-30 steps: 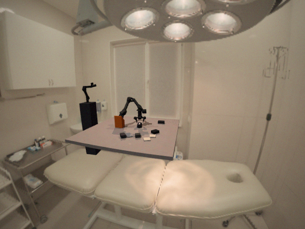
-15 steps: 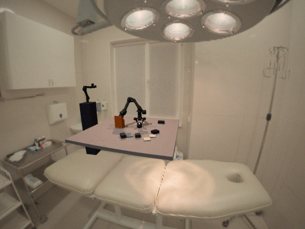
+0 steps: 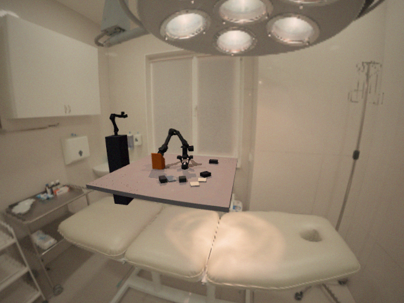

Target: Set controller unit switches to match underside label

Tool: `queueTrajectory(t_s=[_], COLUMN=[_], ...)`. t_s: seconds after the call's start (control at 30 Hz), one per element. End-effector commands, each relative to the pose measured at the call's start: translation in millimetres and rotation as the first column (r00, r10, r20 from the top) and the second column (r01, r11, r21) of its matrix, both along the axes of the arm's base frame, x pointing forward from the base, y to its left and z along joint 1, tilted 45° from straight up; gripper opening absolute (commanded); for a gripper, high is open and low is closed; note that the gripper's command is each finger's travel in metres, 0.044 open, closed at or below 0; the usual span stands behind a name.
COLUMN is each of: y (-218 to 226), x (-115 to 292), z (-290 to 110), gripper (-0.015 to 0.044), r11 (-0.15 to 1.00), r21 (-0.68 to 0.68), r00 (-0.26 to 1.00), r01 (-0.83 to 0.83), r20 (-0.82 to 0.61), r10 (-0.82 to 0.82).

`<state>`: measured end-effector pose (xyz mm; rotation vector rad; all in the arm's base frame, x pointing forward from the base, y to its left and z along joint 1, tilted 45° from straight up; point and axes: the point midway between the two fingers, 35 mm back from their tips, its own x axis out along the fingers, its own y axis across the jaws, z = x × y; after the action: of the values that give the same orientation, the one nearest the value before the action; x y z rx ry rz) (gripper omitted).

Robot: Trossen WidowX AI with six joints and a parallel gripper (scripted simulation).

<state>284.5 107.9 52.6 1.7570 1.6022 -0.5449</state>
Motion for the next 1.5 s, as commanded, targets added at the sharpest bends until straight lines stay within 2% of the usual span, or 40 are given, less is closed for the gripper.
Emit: queueTrajectory(t_s=[0.0,1.47], y=[-3,-33], x=[0,-3], z=[1,15], gripper=[0.0336,0.0336], r11=[1.000,1.000], r21=[-0.003,-0.004], r00=[1.000,1.000], r01=[0.002,0.002], r20=[0.000,0.000], r10=[-0.002,-0.002])
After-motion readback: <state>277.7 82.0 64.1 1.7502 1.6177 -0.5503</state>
